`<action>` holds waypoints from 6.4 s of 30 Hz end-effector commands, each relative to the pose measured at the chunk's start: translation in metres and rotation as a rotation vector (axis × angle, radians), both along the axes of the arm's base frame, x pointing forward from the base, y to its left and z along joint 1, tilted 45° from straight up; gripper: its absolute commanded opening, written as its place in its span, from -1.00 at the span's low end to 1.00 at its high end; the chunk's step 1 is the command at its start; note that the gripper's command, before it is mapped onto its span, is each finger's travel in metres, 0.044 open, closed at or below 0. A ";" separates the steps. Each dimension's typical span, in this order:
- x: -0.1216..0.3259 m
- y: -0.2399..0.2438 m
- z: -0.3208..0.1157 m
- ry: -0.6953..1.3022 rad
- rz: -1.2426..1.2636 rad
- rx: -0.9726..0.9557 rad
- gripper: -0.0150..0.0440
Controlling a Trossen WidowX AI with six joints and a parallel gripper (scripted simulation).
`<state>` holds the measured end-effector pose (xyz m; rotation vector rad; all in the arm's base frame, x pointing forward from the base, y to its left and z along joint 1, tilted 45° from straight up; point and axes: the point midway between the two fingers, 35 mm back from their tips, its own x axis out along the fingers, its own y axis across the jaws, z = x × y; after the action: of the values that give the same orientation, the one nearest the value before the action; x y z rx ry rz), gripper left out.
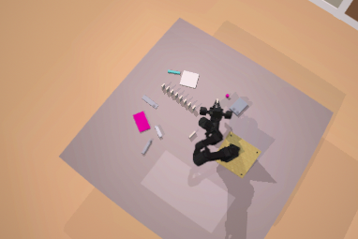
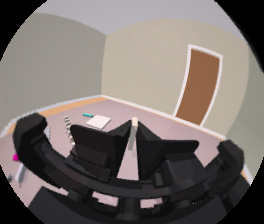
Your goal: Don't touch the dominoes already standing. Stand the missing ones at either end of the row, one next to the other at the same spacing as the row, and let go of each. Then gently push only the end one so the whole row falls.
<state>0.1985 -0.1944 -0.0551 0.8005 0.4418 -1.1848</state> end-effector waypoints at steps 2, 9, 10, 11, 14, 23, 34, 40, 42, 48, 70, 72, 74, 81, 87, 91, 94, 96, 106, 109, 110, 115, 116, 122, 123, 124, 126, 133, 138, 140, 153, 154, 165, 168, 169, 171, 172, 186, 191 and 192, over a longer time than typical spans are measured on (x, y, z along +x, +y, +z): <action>0.003 0.004 -0.006 -0.001 -0.007 0.003 -0.42; 0.010 0.015 -0.020 0.003 -0.005 0.013 -0.42; 0.011 0.017 -0.022 0.004 -0.004 0.015 -0.42; 0.012 0.019 -0.025 0.005 -0.003 0.017 -0.42; 0.014 0.025 -0.031 0.008 -0.001 0.021 -0.42; 0.018 0.040 -0.049 0.010 -0.001 0.023 -0.42; 0.018 0.059 -0.071 0.008 0.000 0.017 -0.42; 0.016 0.068 -0.082 0.006 0.001 0.010 -0.42; 0.015 0.070 -0.085 0.005 0.002 0.008 -0.42; 0.015 0.071 -0.085 0.005 0.002 0.008 -0.42; 0.015 0.066 -0.080 0.006 0.002 0.010 1.00; 0.014 0.053 -0.068 0.008 0.004 0.013 1.00; 0.011 0.040 -0.054 0.008 0.007 0.010 1.00; 0.014 0.032 -0.056 0.060 0.048 0.019 1.00; 0.038 0.005 -0.083 0.343 0.332 0.116 1.00; 0.045 -0.011 -0.094 0.522 0.618 0.220 1.00; 0.048 -0.017 -0.094 0.603 0.887 0.294 1.00; 0.048 -0.021 -0.090 0.621 1.070 0.338 1.00; 0.031 -0.024 -0.060 0.406 1.745 0.453 1.00; 0.024 -0.023 -0.051 0.289 1.869 0.461 1.00; 0.021 -0.021 -0.047 0.250 1.898 0.473 1.00; 0.013 -0.014 -0.034 0.138 1.963 0.514 1.00; 0.013 -0.014 -0.034 0.138 1.963 0.514 1.00; 0.013 -0.014 -0.034 0.138 1.963 0.514 1.00; 0.013 -0.014 -0.034 0.138 1.963 0.514 1.00; 0.013 -0.014 -0.034 0.138 1.963 0.514 1.00; 0.013 -0.014 -0.034 0.138 1.963 0.514 1.00; 0.018 0.001 -0.051 0.138 1.963 0.513 1.00; 0.022 0.030 -0.080 0.135 1.964 0.514 1.00; 0.022 0.031 -0.081 0.135 1.964 0.514 1.00; 0.024 0.042 -0.092 0.133 1.964 0.514 1.00; 0.024 0.042 -0.092 0.133 1.964 0.514 0.91; 0.024 0.042 -0.092 0.133 1.964 0.514 -0.07; 0.024 0.042 -0.092 0.133 1.964 0.514 -0.13; 0.024 0.042 -0.092 0.133 1.964 0.514 -0.13; 0.024 0.042 -0.092 0.133 1.964 0.514 -0.13; 0.024 0.042 -0.092 0.133 1.964 0.514 -0.13; 0.004 -0.051 0.006 0.146 1.969 0.515 -0.13; 0.004 -0.051 0.006 0.146 1.969 0.515 -0.13; 0.004 -0.051 0.006 0.146 1.969 0.515 -0.13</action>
<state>0.2047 -0.2487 -0.0482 0.3214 1.2311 0.7259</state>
